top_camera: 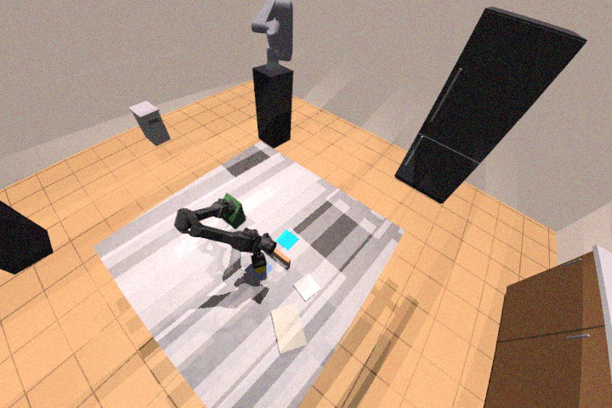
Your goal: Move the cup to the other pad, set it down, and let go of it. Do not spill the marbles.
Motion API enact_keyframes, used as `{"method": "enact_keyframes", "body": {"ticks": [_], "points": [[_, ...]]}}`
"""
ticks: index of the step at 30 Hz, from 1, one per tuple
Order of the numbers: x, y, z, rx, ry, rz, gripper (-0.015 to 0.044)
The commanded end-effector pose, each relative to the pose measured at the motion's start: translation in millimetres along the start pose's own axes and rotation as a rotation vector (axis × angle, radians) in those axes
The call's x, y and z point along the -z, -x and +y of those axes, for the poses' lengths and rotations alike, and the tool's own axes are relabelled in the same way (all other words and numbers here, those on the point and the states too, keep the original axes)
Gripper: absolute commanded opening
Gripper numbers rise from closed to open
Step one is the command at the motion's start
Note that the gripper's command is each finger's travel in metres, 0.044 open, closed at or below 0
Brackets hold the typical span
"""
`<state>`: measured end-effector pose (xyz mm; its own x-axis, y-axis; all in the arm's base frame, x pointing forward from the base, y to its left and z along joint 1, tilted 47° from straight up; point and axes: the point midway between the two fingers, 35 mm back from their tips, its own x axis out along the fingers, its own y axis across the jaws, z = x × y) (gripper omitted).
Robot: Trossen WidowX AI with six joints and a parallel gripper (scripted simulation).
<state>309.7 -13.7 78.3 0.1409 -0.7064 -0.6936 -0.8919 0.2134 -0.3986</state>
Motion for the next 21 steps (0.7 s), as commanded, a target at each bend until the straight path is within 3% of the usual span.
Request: {"method": "enact_keyframes", "body": {"ticks": [1,21], "points": [[-1,-2,-1,0.005,0.011,0.004,0.0167],[-2,-35,-2,0.005,0.011,0.003,0.0167]]}}
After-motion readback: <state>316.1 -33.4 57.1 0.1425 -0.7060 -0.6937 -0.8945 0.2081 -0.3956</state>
